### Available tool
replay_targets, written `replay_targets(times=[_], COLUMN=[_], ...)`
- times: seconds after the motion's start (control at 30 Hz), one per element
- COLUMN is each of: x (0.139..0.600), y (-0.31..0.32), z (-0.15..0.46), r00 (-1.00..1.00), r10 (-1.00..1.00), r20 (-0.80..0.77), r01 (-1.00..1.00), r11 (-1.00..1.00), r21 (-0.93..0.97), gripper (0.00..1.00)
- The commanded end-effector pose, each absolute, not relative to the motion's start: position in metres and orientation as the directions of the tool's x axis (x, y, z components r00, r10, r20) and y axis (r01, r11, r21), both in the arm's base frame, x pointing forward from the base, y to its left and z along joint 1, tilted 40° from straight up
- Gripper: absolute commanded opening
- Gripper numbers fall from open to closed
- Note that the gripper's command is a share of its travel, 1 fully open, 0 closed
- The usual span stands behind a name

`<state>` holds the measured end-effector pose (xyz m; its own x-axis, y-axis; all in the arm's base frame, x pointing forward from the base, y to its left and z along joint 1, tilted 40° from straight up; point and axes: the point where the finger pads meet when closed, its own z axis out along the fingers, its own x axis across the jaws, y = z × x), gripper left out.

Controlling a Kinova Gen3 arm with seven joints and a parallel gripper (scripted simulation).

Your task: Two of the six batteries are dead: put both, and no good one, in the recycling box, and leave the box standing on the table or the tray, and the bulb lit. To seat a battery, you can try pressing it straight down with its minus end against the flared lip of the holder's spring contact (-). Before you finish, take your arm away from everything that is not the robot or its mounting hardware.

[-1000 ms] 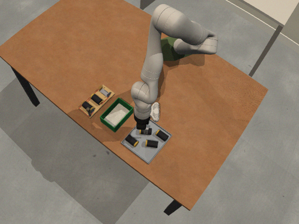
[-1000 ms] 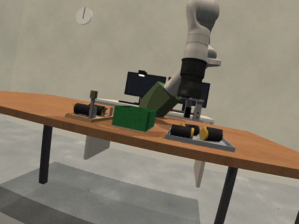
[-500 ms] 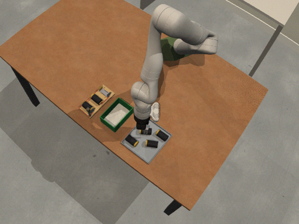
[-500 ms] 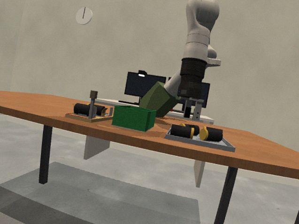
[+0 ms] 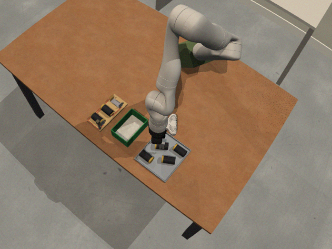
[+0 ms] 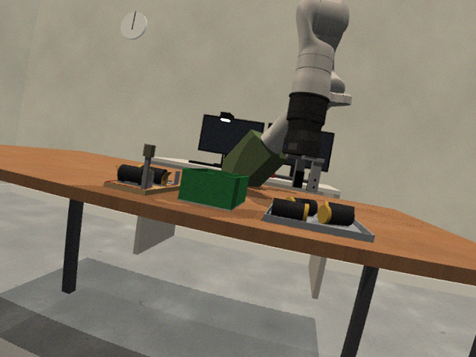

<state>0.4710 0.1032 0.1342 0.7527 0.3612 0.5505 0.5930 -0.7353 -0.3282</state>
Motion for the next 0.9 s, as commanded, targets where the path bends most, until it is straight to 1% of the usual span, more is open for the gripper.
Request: replay_targets(times=[0.0,0.57,0.87], x=[0.471,0.472,0.479], y=[0.103,0.103,0.118], z=[0.135,0.134,0.114], r00=[0.753,0.753,0.753], r10=[0.361,0.361,0.361], r20=[0.551,0.551,0.551], r01=[0.592,0.592,0.592], r11=[-0.736,-0.736,-0.736], r21=[-0.327,-0.327,-0.327], gripper=[0.9,0.9,0.9])
